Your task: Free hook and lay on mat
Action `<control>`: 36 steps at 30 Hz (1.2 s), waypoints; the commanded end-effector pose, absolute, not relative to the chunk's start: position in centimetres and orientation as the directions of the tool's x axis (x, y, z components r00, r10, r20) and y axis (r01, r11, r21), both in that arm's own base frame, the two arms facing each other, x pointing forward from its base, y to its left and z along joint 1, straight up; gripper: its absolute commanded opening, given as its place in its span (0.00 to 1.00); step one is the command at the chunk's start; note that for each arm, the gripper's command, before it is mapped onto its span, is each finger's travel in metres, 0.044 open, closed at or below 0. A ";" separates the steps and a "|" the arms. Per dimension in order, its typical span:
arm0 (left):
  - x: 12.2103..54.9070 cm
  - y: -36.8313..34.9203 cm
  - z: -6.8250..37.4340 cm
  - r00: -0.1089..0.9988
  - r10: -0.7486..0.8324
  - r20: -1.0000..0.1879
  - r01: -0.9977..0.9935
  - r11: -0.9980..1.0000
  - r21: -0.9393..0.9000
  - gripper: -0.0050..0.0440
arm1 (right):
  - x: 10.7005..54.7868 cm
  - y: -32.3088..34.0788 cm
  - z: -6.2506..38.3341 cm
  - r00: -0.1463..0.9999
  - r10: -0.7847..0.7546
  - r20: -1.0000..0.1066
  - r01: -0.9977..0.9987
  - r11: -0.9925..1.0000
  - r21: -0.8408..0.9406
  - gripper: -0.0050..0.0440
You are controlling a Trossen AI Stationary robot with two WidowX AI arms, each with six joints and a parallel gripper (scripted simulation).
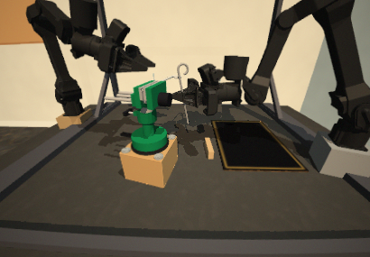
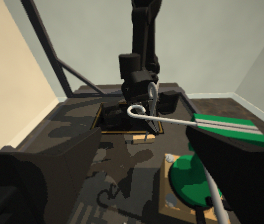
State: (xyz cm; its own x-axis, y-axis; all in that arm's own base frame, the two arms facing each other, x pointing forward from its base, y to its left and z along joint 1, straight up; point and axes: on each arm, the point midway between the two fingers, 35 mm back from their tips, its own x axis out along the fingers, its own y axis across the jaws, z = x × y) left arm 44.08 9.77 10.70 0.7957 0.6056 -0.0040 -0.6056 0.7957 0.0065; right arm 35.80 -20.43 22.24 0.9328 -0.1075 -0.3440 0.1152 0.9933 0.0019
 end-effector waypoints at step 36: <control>38.0 9.1 11.6 0.795 0.607 0.015 -0.607 0.795 -0.011 0.10 | 35.8 -20.3 23.3 0.941 -0.108 -0.322 0.109 0.994 -0.015 1.00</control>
State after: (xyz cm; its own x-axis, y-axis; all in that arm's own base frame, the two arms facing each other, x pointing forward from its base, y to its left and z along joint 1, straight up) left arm 37.94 9.06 10.89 0.7960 0.6053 -0.0022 -0.6053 0.7960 0.0053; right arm 35.80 -20.43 22.24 0.9328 -0.1075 -0.3440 0.1152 0.9933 0.0019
